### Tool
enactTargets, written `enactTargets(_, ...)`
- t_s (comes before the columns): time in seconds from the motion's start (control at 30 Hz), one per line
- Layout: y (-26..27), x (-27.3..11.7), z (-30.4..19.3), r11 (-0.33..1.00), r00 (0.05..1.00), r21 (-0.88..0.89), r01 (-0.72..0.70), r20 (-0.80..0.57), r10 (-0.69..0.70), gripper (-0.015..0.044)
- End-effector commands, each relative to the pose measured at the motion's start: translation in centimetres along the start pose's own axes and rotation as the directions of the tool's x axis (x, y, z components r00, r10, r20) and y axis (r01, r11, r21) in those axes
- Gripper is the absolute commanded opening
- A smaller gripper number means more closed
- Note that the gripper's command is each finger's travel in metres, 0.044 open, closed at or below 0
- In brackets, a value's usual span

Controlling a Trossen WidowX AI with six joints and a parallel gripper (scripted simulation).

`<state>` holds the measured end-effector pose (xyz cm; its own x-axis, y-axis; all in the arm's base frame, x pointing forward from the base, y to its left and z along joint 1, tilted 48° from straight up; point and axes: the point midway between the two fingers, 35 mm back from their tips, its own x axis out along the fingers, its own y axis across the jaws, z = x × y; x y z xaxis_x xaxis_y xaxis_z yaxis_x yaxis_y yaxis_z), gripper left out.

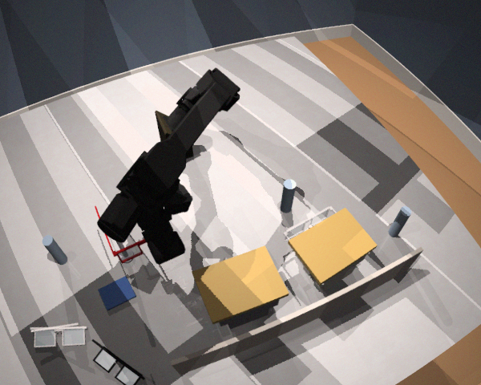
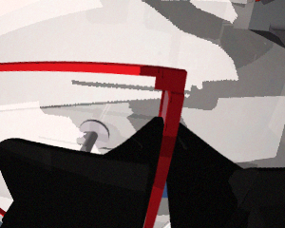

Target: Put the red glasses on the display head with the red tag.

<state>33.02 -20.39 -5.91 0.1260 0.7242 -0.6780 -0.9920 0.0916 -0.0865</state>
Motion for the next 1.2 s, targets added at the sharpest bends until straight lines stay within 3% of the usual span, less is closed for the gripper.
enactTargets(0.0,-0.1,-0.6,0.5,0.999,1.0,0.038,-0.002,-0.009,0.002,0.0)
enactTargets(0.57,-0.6,-5.3,6.3,0.856,0.994,0.51,0.089,-0.095,-0.047,0.0)
enactTargets(1.17,0.3,-9.0,12.7,0.461,0.978,0.862,0.21,-0.181,-0.107,0.0)
